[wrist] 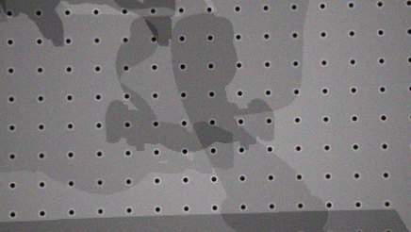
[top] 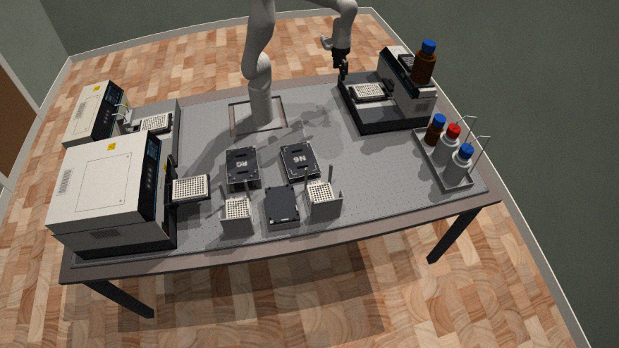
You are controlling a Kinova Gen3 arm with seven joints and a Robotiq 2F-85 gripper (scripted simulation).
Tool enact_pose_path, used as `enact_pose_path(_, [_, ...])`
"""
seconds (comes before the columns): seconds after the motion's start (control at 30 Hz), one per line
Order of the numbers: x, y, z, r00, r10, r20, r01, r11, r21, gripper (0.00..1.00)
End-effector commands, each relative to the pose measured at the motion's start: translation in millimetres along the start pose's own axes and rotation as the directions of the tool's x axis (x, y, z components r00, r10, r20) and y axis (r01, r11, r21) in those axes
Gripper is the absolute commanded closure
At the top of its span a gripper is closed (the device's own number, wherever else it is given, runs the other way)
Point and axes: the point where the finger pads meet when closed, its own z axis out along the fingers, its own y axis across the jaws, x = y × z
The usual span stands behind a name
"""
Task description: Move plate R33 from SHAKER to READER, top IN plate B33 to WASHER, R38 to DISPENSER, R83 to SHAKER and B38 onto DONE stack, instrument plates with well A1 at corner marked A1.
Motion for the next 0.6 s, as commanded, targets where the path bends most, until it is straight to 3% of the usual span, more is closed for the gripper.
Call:
enact_pose_path(0.0, [-11.6,4.1,0.6,1.0,-0.009,-0.005,0.009,1.0,-0.001,0.0])
enact_pose_path(0.57, [-54.8,9.4,0.8,1.0,-0.009,-0.005,0.009,1.0,0.0,0.0])
